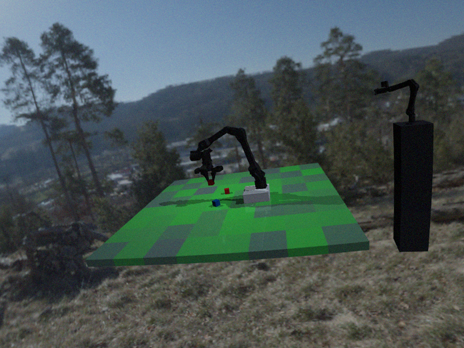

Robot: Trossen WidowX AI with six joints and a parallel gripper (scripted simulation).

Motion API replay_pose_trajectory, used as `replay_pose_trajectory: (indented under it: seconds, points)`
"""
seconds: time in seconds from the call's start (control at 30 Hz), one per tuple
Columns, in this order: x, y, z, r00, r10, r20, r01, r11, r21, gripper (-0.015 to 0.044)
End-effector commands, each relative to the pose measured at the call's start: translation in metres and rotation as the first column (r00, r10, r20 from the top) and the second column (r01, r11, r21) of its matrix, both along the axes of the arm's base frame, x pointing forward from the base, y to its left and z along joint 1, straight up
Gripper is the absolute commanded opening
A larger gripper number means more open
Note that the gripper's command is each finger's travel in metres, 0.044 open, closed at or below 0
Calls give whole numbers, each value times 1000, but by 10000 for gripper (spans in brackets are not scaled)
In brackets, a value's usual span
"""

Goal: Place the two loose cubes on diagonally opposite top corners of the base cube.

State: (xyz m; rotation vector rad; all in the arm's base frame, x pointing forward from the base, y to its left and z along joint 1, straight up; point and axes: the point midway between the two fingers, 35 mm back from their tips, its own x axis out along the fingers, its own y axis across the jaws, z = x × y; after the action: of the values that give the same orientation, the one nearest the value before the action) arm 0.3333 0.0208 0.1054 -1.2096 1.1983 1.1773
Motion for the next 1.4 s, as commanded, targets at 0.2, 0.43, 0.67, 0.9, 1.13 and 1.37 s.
replay_pose_trajectory:
  seconds: [0.2, 0.43, 0.67, 0.9, 1.13, 1.37]
  points:
    - [-11, 25, -6, 970, -243, -3, 243, 970, 11, 105]
    - [-20, 42, -13, 908, -419, -6, 419, 908, 16, 105]
    - [-31, 58, -19, 814, -581, -11, 581, 814, 20, 105]
    - [-42, 73, -25, 691, -722, -16, 723, 691, 23, 105]
    - [-54, 87, -31, 544, -839, -22, 839, 544, 24, 105]
    - [-67, 99, -38, 378, -925, -27, 926, 378, 24, 105]
